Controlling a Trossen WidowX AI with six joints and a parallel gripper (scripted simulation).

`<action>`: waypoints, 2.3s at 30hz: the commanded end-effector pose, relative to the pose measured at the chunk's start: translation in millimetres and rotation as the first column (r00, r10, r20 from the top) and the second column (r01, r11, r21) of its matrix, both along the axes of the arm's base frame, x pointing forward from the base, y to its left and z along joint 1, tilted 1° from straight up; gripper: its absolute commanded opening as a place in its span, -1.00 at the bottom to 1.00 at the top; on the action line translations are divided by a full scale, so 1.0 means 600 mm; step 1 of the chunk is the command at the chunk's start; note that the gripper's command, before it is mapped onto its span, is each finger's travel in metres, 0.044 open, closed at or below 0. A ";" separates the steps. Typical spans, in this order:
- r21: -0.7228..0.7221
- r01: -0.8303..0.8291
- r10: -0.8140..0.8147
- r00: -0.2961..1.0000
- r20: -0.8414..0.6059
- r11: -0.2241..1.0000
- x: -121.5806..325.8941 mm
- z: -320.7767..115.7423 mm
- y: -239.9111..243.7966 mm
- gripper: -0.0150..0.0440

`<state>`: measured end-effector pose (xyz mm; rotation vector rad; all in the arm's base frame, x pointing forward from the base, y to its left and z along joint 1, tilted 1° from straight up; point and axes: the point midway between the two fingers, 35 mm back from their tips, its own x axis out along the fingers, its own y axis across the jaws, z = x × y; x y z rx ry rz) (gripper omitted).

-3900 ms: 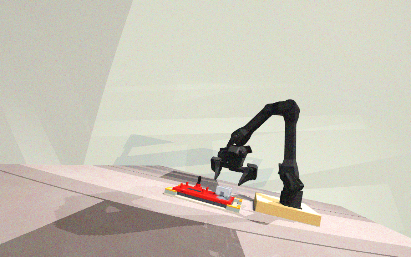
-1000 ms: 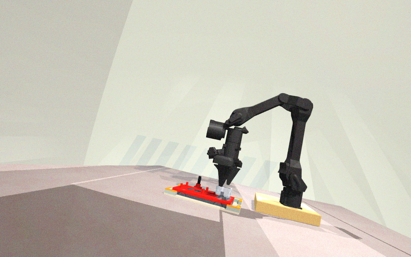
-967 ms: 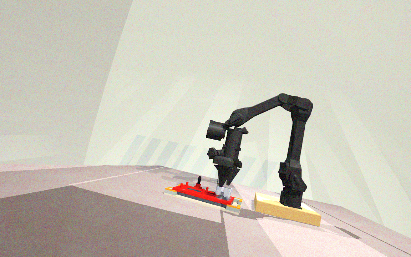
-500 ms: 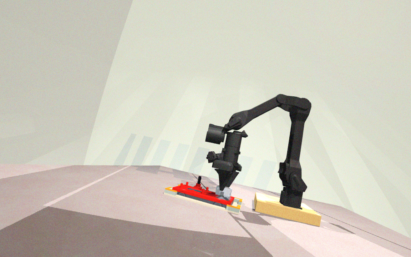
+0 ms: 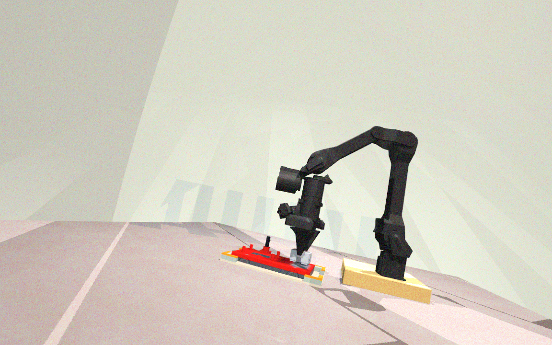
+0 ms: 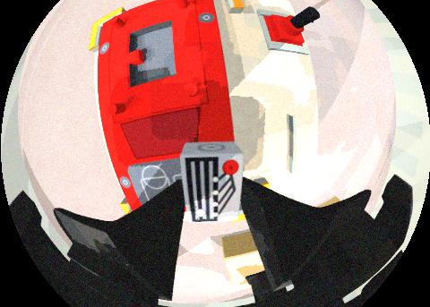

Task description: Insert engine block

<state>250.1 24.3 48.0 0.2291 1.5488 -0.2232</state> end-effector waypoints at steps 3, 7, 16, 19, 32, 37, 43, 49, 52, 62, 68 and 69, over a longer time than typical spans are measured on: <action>-0.001 0.003 -0.003 1.000 0.004 1.000 0.007 0.023 0.000 -0.49; -0.001 0.003 -0.003 1.000 0.004 1.000 0.010 0.044 0.001 -0.49; -0.001 0.003 -0.003 1.000 0.005 1.000 0.013 0.091 0.001 -0.49; -0.001 0.003 -0.003 1.000 0.005 1.000 0.012 0.107 0.001 -0.49; -0.001 0.003 -0.003 1.000 0.004 1.000 0.004 0.176 0.000 -0.49; -0.001 0.003 -0.003 1.000 0.004 1.000 -0.002 0.201 0.000 -0.49; -0.001 -0.004 0.004 1.000 0.005 1.000 0.008 0.198 0.001 -0.49; -0.001 -0.021 0.021 1.000 0.006 1.000 0.034 0.180 0.005 -0.49; -0.001 -0.029 0.029 1.000 0.007 1.000 0.047 0.170 0.008 -0.49; -0.002 -0.057 0.057 0.998 0.009 0.998 0.087 0.136 0.014 -0.49; -0.002 -0.074 0.074 0.997 0.010 0.997 0.110 0.114 0.018 -0.49; -0.002 -0.077 0.077 0.997 0.011 0.997 0.113 0.110 0.018 -0.49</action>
